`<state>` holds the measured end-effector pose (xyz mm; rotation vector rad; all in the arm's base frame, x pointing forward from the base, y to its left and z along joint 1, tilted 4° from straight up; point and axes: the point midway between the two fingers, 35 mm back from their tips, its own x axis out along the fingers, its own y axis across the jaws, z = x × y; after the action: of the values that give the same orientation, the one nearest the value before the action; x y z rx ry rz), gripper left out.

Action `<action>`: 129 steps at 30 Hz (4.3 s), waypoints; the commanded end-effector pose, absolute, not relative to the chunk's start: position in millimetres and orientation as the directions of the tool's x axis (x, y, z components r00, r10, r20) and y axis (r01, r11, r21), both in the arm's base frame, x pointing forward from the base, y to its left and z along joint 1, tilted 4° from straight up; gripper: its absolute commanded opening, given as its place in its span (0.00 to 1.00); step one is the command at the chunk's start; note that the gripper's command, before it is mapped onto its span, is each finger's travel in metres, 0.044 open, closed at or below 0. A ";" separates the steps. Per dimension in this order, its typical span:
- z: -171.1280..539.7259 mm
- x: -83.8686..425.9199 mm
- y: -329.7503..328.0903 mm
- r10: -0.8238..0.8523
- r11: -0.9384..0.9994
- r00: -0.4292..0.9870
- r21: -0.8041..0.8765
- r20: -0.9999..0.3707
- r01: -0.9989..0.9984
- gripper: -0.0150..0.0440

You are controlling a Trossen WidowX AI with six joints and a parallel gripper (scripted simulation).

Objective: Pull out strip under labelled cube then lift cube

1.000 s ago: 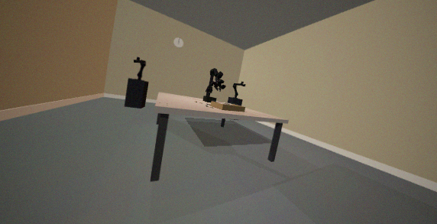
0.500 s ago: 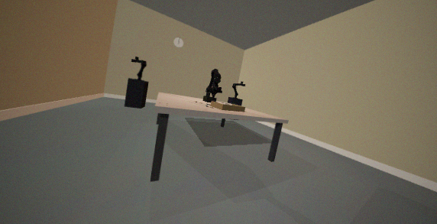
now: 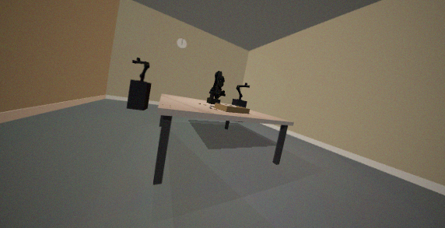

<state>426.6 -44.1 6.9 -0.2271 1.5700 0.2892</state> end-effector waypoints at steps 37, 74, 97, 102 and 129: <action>-50.6 419.1 -41.8 0.035 0.944 -0.029 0.042 -0.999 -0.327 0.25; -52.9 419.3 -41.7 0.035 0.944 -0.029 0.042 -0.999 -0.327 0.25; -55.2 420.2 -41.6 0.035 0.944 -0.029 0.042 -0.999 -0.327 0.25; -55.4 417.0 -42.8 0.034 0.944 -0.029 0.042 -0.999 -0.327 0.25; -56.7 377.2 -56.6 0.033 0.944 -0.032 0.042 -0.999 -0.327 0.25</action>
<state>387.3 -54.4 -52.3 -0.2308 1.5613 0.2900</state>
